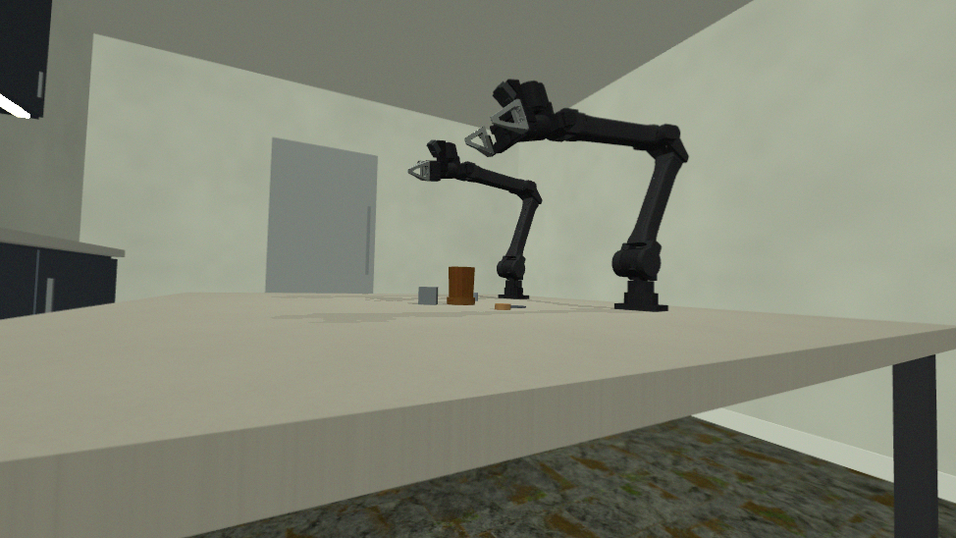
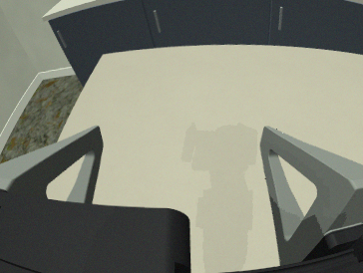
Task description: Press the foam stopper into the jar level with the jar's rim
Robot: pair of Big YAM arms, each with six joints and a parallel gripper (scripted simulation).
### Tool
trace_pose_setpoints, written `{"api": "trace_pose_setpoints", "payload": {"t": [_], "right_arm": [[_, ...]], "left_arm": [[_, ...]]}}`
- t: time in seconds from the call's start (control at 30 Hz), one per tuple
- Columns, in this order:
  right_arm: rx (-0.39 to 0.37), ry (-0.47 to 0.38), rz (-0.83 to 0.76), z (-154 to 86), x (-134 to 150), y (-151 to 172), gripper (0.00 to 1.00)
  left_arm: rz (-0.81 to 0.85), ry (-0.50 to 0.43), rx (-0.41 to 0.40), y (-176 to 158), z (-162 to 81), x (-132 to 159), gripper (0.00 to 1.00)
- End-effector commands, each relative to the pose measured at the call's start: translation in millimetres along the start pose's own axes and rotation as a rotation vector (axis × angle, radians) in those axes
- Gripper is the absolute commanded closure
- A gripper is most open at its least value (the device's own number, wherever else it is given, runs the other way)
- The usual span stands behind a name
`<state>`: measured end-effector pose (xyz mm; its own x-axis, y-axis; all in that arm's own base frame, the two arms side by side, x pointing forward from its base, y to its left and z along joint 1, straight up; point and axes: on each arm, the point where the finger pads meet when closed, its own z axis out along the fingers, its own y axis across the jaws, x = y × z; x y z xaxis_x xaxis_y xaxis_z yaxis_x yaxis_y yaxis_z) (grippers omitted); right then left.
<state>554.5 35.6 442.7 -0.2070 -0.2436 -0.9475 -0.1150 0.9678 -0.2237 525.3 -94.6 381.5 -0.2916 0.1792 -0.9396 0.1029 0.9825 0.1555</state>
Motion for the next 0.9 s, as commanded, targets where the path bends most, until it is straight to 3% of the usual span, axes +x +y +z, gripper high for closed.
{"api": "trace_pose_setpoints", "payload": {"t": [0.0, 0.07, 0.1, 0.23, 0.43, 0.6, 0.63, 0.7, 0.77, 0.87], "right_arm": [[0.039, -0.081, 0.102, -15, -17, -16, 1.0], [0.029, -0.106, 0.113, -14, -29, -11, 1.0], [0.05, -0.108, 0.135, -20, -19, -21, 1.0], [0.078, -0.169, 0.2, -34, -26, -34, 1.0], [0.096, -0.235, 0.25, -49, -34, -45, 1.0], [0.104, -0.251, 0.261, -54, -36, -49, 1.0], [0.09, -0.257, 0.251, -48, -48, -45, 1.0], [0.095, -0.23, 0.254, -42, -29, -45, 1.0], [0.111, -0.273, 0.228, -59, -48, -53, 1.0], [0.114, -0.278, 0.223, -61, -51, -54, 1.0]], "left_arm": [[-0.088, -0.144, -0.042, 33, -7, -71, 0.02], [-0.101, -0.149, -0.046, 48, -7, -82, 0.02], [-0.117, -0.189, -0.053, 57, -12, -90, 0.02], [-0.16, -0.302, -0.072, 81, -35, -107, 0.02], [-0.184, -0.368, -0.085, 118, -51, -135, 0.02], [-0.188, -0.39, -0.088, 124, -54, -140, 0.02], [-0.18, -0.392, -0.073, 114, -55, -141, 0.02], [-0.178, -0.405, -0.063, 111, -57, -146, 0.02], [-0.159, -0.438, -0.107, 128, -76, -156, 0.02], [-0.157, -0.446, -0.11, 131, -79, -158, 0.02]]}}
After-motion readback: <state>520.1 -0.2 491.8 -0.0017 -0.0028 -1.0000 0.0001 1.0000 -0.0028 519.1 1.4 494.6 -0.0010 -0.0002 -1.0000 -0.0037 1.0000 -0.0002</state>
